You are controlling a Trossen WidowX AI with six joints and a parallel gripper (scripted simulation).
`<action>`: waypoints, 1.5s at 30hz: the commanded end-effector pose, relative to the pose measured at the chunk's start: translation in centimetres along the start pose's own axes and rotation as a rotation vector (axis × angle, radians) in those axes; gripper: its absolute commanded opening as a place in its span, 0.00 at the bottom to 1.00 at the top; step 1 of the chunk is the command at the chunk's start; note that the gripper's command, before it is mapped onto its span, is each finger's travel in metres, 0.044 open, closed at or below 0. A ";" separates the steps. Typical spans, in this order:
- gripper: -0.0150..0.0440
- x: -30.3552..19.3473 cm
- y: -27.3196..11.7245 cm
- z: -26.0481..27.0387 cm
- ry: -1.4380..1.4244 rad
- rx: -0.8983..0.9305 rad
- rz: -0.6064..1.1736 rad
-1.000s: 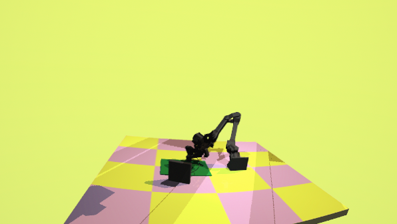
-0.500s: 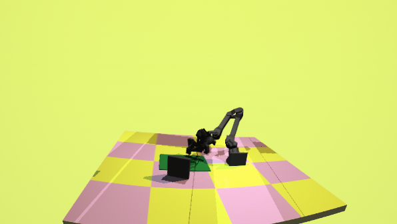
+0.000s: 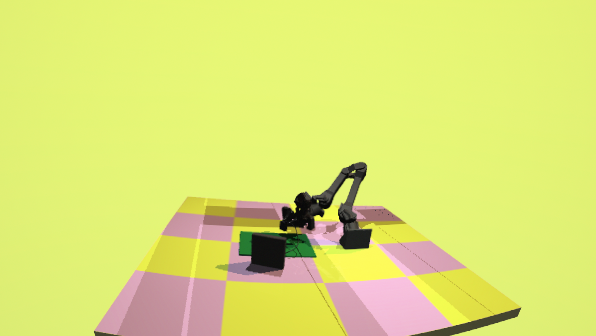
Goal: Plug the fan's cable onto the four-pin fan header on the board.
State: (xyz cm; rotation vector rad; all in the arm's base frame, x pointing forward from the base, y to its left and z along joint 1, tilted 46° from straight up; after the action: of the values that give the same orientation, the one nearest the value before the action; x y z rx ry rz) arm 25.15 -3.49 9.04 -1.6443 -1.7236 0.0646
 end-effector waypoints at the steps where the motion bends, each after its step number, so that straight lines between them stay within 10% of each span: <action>1: 0.25 0.3 -0.1 -0.1 0.000 -0.001 0.000; 45: 0.25 -2.8 0.5 0.5 -0.005 0.002 -0.003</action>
State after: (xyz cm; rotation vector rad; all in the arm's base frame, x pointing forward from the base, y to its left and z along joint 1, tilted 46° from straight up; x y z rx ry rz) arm 25.09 -5.54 7.29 -1.6477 -1.7235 0.0667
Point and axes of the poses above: the point midway between the two fingers, 35 mm back from their tips, its own y axis out along the fingers, its own z axis across the jaws, x = y × z, the point moved 3 cm from there along -y, back along the fingers, and after that the axes turned 13 degrees about -y, right-handed, at the moved point
